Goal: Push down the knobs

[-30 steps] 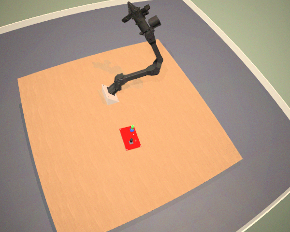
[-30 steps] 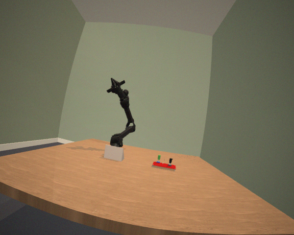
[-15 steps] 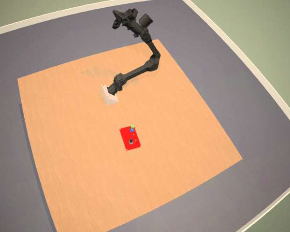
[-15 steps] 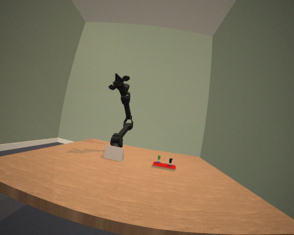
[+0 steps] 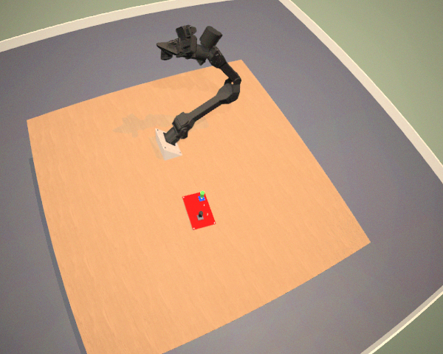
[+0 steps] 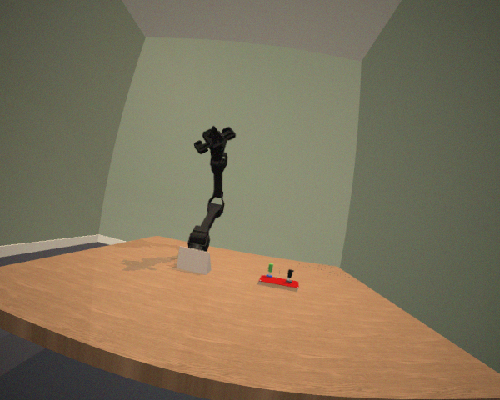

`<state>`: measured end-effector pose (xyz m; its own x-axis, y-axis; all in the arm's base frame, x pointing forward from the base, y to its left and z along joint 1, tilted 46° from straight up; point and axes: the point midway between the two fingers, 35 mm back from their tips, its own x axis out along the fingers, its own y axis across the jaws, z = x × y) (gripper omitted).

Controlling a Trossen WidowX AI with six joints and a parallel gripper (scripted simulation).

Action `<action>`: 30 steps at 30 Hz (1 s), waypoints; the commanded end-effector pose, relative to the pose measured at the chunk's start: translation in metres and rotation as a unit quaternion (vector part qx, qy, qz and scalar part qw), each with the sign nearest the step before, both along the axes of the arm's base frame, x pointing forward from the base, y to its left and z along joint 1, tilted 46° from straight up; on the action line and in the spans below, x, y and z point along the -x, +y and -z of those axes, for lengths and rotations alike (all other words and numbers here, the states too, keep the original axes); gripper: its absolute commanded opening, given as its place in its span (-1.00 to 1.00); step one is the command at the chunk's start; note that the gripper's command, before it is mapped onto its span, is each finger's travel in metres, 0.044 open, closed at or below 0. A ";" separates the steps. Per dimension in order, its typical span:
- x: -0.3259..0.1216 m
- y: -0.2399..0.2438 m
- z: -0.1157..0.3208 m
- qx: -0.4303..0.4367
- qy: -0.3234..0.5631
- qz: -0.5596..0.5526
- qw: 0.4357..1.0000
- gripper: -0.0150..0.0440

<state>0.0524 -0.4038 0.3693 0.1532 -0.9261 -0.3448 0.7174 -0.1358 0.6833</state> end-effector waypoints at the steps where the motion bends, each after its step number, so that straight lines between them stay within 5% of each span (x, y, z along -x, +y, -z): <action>1: -0.027 -0.001 0.019 -0.031 0.017 -0.049 0.998 -0.49; 15: -0.123 0.024 0.087 -0.139 0.080 -0.231 0.960 -0.49; 30: -0.211 0.091 0.158 -0.243 0.151 -0.431 0.856 -0.49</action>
